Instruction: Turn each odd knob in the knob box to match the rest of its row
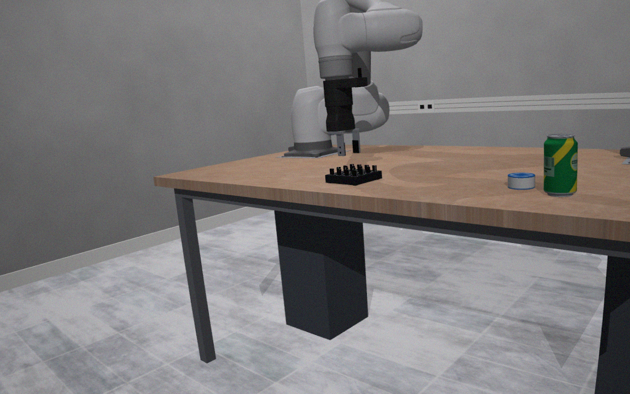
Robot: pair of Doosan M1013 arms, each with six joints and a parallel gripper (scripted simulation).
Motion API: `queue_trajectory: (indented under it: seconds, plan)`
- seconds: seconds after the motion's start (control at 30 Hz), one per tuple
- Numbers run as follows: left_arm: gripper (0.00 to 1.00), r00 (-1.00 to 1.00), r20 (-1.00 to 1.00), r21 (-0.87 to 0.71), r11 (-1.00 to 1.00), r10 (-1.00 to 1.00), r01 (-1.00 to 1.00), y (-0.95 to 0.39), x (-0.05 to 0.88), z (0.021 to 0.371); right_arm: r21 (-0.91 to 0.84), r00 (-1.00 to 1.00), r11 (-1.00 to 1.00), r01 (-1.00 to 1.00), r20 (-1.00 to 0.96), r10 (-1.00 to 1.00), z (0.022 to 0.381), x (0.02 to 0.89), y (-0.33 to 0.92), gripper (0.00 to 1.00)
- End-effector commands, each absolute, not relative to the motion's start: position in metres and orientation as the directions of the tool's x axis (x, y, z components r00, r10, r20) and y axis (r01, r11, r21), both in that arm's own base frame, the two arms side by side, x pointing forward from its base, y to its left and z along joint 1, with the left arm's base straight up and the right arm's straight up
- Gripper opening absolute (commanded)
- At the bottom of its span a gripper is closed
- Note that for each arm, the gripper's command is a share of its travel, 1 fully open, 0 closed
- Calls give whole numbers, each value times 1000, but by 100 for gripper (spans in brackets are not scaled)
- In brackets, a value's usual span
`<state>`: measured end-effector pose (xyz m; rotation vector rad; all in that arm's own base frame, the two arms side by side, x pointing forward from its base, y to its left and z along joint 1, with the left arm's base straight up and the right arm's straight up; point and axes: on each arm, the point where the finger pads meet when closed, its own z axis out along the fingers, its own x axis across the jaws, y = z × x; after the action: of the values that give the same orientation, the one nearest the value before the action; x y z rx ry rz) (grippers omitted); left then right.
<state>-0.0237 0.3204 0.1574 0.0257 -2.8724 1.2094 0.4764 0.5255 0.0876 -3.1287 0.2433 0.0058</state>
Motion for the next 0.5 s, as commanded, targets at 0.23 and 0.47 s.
queue_trajectory:
  seconds: [0.23, 0.47]
  plan:
    - [100, -999, 38, -706, 707, -13, -36, 324, -25, 159, -1, 987, -987, -163, 4, -163, 87, 480, 518, 100]
    - [100, -999, 38, -706, 707, -13, -36, 324, -25, 159, -2, 988, -988, -156, 5, -156, 88, 479, 508, 100]
